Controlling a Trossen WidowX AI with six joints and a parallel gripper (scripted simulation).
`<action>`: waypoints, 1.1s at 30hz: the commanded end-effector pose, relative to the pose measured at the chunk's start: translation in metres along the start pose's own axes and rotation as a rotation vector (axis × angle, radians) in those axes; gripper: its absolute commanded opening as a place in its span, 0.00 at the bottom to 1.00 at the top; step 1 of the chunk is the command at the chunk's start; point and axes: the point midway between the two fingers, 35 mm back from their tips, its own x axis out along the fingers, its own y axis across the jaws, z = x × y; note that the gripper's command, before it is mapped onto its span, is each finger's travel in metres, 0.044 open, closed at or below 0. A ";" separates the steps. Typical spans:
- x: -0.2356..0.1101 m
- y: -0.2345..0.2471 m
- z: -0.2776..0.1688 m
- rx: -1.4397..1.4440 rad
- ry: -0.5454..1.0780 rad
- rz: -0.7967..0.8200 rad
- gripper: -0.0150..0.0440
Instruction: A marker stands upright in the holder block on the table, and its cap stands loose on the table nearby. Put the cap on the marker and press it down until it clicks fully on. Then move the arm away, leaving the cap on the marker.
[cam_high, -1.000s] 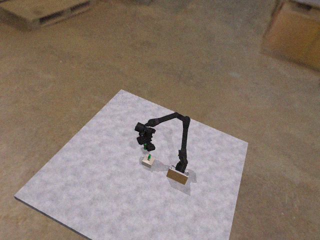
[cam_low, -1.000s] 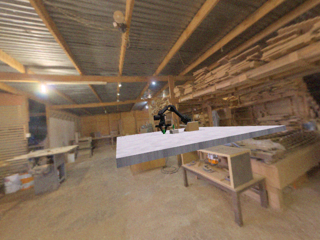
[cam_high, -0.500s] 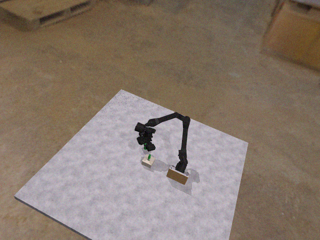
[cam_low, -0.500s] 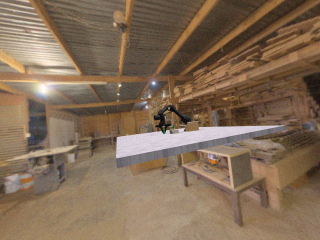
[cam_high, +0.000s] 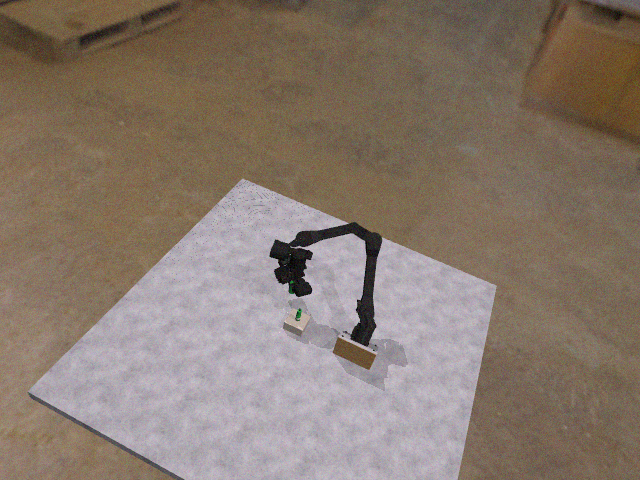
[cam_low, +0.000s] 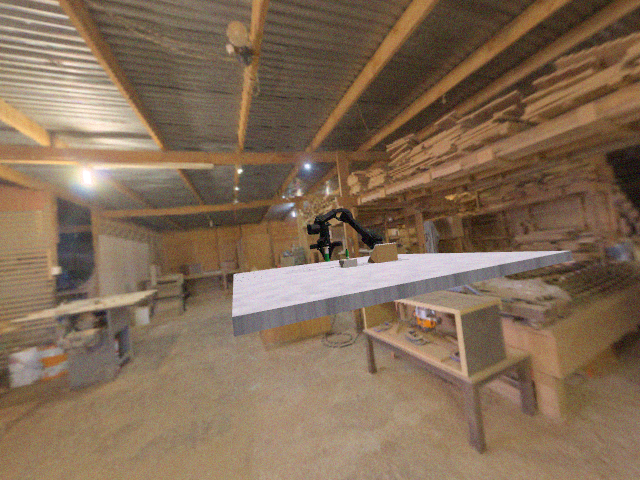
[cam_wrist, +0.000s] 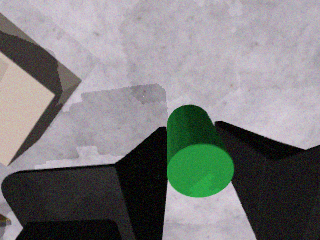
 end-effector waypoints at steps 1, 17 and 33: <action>-0.014 0.000 0.000 0.007 -0.004 0.000 0.25; -0.039 0.029 0.016 0.002 -0.019 0.008 0.25; -0.063 0.080 0.033 -0.002 -0.024 0.016 0.25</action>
